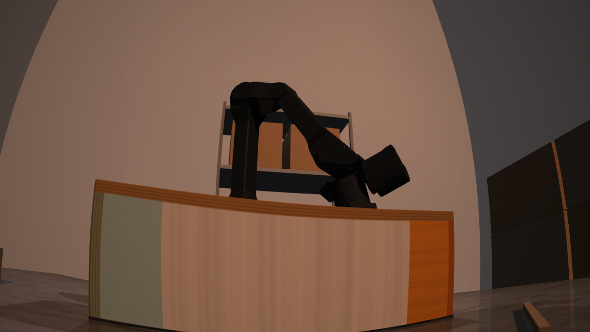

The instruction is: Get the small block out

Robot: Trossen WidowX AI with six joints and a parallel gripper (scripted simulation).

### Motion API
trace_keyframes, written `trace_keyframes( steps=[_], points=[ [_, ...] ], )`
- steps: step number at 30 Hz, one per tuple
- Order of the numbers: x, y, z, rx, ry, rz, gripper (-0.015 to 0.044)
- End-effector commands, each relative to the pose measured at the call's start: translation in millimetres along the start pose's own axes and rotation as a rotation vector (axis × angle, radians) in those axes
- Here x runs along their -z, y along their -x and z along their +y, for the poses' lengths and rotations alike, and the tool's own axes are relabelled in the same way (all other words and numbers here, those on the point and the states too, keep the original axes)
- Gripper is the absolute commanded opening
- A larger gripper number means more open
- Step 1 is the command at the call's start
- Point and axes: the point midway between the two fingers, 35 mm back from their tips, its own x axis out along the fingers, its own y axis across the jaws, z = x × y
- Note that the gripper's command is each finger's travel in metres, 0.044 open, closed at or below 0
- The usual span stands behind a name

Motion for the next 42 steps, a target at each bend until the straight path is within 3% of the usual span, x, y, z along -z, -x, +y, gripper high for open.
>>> trace_keyframes(
  steps=[1,20,28,30,32,42],
  points=[
    [-8,-8,4,-0.012,0.011,-0.011,0.0285],
    [-21,-30,6,-0.012,0.011,-0.012,0.0285],
    [-21,-30,6,-0.012,0.011,-0.012,0.0075],
    [-21,-30,6,-0.012,0.011,-0.012,0.0062],
    [-19,-27,5,-0.012,0.010,-0.011,0.0009],
    [6,20,2,-0.007,0.004,-0.006,0.0000]
  ],
)
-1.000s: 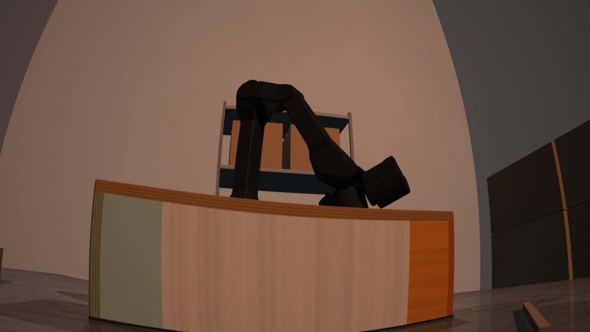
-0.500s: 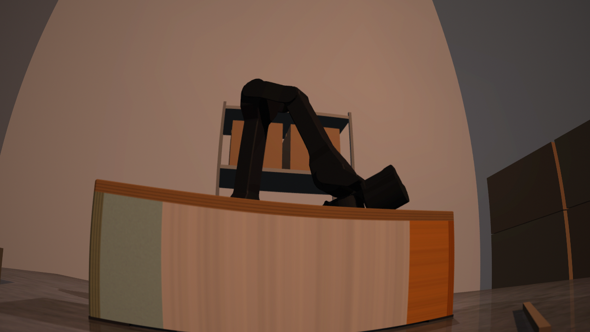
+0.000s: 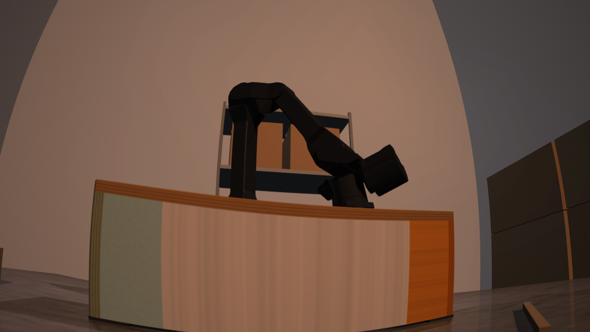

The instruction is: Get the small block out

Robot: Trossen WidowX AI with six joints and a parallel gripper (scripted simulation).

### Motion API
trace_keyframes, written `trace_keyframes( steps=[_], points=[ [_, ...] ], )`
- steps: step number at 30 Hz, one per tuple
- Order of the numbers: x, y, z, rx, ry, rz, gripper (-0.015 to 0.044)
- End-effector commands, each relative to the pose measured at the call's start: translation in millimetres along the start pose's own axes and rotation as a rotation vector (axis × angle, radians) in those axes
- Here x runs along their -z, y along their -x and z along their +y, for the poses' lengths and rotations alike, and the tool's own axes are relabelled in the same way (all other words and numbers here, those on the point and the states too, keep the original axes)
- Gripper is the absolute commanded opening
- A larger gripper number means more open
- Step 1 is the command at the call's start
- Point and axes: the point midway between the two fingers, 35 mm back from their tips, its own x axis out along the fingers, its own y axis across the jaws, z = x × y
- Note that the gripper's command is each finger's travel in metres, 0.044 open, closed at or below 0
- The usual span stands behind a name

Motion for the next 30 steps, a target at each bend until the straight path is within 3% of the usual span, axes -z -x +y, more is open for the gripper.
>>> trace_keyframes(
  steps=[1,10,30],
  points=[
    [11,20,-2,0.011,-0.005,0.009,0.0000],
    [18,31,2,0.029,0.022,0.004,0.0000],
    [51,108,49,0.174,0.348,0.077,0.0000]
  ],
)
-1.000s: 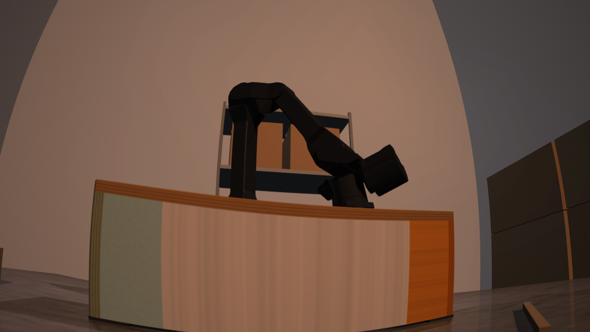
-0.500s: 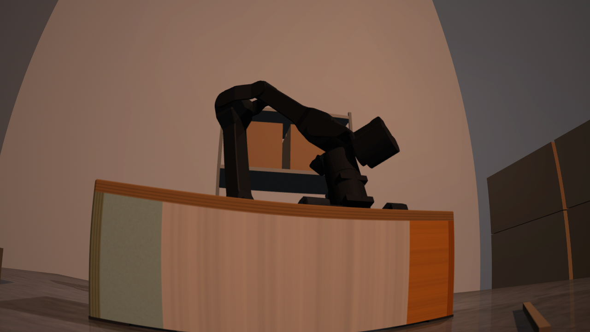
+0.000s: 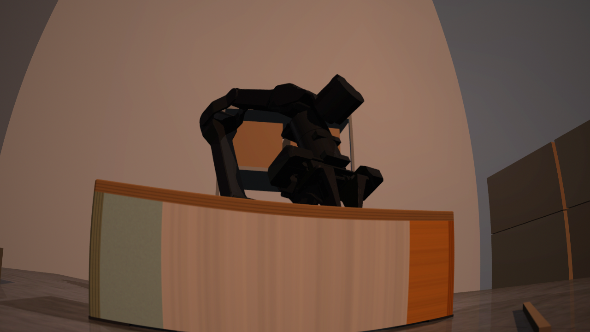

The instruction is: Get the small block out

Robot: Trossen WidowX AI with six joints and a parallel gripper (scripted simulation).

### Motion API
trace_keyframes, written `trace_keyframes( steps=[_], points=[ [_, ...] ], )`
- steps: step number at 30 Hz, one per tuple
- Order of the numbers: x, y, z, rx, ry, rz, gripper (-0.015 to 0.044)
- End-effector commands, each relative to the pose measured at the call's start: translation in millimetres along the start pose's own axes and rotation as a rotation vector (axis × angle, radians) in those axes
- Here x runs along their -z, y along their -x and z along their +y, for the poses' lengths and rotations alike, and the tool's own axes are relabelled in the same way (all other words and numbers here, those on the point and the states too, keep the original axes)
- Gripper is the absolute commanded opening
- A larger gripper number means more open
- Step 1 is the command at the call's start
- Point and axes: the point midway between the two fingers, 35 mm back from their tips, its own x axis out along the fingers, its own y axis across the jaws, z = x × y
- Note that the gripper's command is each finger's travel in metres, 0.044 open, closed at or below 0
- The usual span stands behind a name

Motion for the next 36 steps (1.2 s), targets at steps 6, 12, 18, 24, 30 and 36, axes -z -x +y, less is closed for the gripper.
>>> trace_keyframes(
  steps=[6,12,18,24,30,36],
  points=[
    [4.8,21.4,8.8,0.025,0.076,0.041,0.0000],
    [4.8,21.4,8.8,0.025,0.076,0.041,0.0000],
    [4.8,21.4,8.8,0.025,0.076,0.041,0.0000],
    [4.8,21.4,8.8,0.025,0.076,0.041,0.0000],
    [4.8,21.4,8.8,0.025,0.076,0.041,0.0000],
    [4.8,21.4,8.8,0.025,0.076,0.041,0.0000]
  ],
)
